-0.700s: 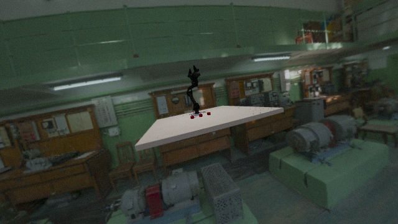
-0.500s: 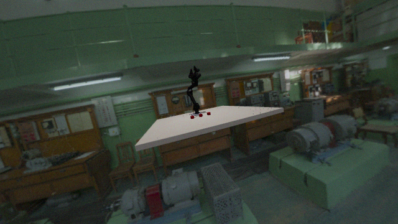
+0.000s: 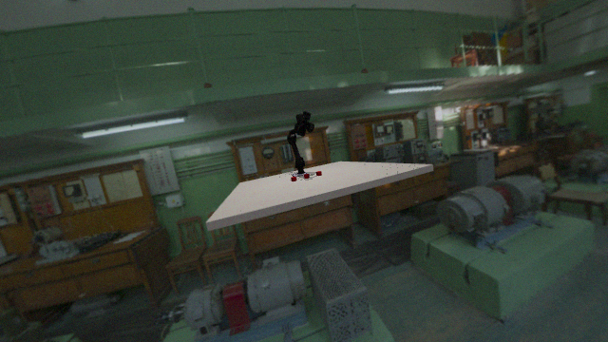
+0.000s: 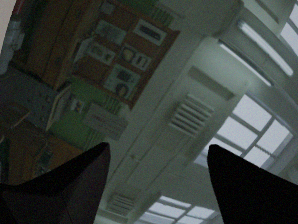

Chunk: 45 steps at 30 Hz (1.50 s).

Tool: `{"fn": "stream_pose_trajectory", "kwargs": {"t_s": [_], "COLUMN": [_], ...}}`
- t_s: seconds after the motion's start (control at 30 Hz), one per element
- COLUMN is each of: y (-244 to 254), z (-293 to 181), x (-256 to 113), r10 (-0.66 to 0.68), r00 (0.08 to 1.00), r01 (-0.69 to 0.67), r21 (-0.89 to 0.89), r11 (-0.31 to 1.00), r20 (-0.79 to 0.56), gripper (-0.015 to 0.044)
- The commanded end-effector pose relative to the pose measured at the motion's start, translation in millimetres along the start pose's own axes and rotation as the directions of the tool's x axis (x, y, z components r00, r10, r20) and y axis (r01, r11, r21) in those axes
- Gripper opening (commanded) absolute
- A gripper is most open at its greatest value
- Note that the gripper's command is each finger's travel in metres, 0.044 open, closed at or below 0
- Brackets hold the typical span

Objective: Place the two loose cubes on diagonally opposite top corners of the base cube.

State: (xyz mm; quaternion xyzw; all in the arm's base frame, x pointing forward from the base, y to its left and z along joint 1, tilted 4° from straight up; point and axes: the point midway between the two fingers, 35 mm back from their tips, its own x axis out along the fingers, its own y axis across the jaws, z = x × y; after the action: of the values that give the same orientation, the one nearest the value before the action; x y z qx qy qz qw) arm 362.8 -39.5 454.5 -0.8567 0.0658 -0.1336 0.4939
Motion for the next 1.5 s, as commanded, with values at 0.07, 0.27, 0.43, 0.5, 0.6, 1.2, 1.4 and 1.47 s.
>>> {"fn": "stream_pose_trajectory", "kwargs": {"t_s": [0.07,0.27,0.43,0.5,0.6,1.2,1.4,1.47], "y": [96.7,164.5,211.2,226.0,243.3,255.8,292.6,305.0], "z": [42.6,66.1,79.8,83.4,86.8,88.1,107.8,114.4], "x": [8.7,-13.7,-48.2,-65.3,-93.7,-127.3,-128.7,-130.8], "r10": [0.388,0.642,0.799,0.842,0.879,0.88,0.88,0.88], "r00": [0.897,0.691,0.443,0.328,0.144,-0.069,-0.069,-0.069], "r01": [-0.427,-0.722,-0.886,-0.918,-0.923,-0.864,-0.864,-0.864], "r21": [0.188,0.281,0.335,0.354,0.381,0.412,0.413,0.412], "r11": [0.884,0.632,0.32,0.178,-0.045,-0.288,-0.288,-0.288], "r20": [0.212,0.331,0.406,0.429,0.454,0.47,0.47,0.47], "gripper": [0.0265,0.0265,0.0265,0.0265,0.0265,0.0265,0.0265,0.0265]}}
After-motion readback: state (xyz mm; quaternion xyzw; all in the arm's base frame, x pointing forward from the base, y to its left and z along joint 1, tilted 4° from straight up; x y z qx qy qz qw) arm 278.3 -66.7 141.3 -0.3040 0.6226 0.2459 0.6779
